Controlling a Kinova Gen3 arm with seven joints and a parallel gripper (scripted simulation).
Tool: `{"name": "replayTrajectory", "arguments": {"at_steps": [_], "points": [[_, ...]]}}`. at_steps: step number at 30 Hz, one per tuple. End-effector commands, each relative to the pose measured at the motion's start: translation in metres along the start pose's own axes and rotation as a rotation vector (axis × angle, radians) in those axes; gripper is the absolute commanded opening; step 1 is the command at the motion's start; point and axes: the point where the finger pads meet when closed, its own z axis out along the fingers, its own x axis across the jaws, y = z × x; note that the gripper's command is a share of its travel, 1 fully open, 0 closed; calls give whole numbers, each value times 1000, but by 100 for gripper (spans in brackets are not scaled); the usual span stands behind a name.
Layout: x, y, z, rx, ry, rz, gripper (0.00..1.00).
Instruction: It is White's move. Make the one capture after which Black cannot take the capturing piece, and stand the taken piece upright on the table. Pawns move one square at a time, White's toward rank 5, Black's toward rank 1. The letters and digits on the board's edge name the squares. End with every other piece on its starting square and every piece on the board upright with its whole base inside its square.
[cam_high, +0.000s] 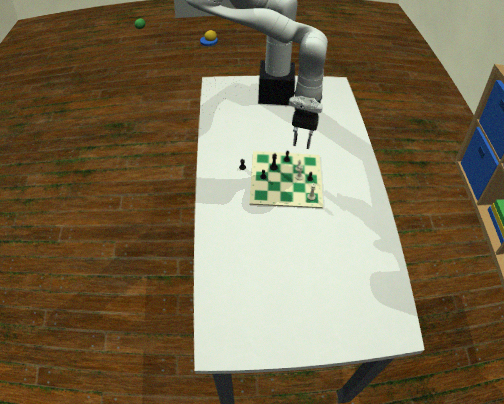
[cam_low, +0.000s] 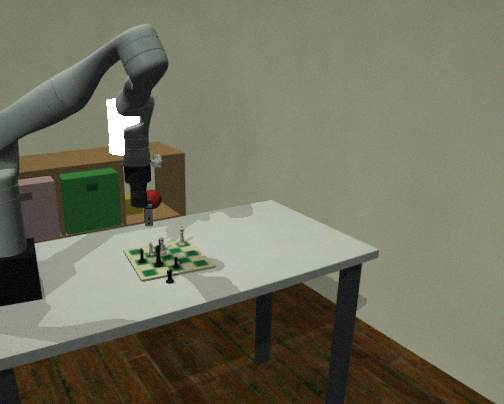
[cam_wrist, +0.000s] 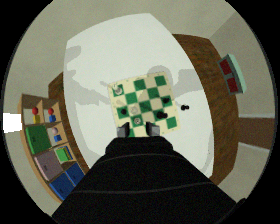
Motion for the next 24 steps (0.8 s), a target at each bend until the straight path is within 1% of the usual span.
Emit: {"name": "replayTrajectory", "arguments": {"at_steps": [1,14,24], "points": [[0,0,-1,1,0,0,73],[0,-1,2,1,0,0,73],[0,-1,13,1,0,-1,73]]}}
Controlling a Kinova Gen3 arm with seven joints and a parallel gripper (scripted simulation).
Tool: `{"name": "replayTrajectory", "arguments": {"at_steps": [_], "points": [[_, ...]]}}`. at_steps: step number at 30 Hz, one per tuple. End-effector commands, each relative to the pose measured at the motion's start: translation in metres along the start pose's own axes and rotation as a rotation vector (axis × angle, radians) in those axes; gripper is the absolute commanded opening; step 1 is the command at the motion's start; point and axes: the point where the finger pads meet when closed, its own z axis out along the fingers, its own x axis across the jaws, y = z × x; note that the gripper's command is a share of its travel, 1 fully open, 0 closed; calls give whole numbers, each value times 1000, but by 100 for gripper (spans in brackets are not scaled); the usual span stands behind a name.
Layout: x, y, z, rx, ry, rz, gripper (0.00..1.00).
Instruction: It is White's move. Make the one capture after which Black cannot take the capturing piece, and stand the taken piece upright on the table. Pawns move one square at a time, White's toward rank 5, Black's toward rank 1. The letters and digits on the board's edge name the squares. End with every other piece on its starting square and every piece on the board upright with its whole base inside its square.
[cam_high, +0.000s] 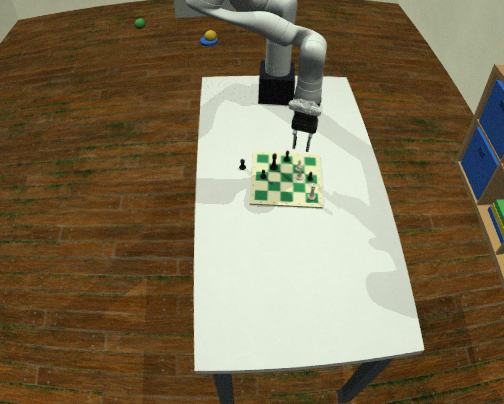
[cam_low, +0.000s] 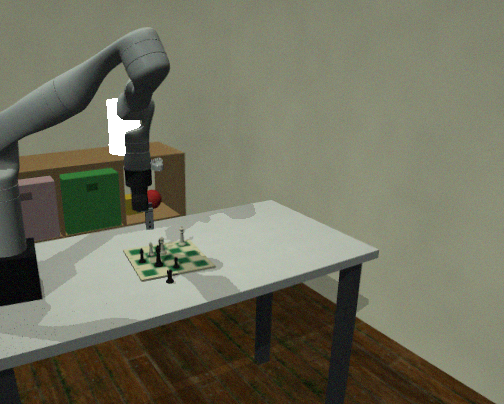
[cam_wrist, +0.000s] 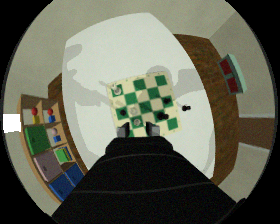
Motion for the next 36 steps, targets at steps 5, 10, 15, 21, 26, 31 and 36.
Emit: {"name": "replayTrajectory", "arguments": {"at_steps": [5,10,15,21,26,31,36], "points": [[-1,1,10,-3,-1,-2,73],[-1,1,15,-3,-1,-2,73],[-1,1,23,-3,-1,-2,73],[-1,0,31,-3,-1,-2,73],[-1,0,34,-3,-1,-2,73],[-1,0,38,-3,-1,-2,73],[-1,0,40,-3,-1,-2,73]]}}
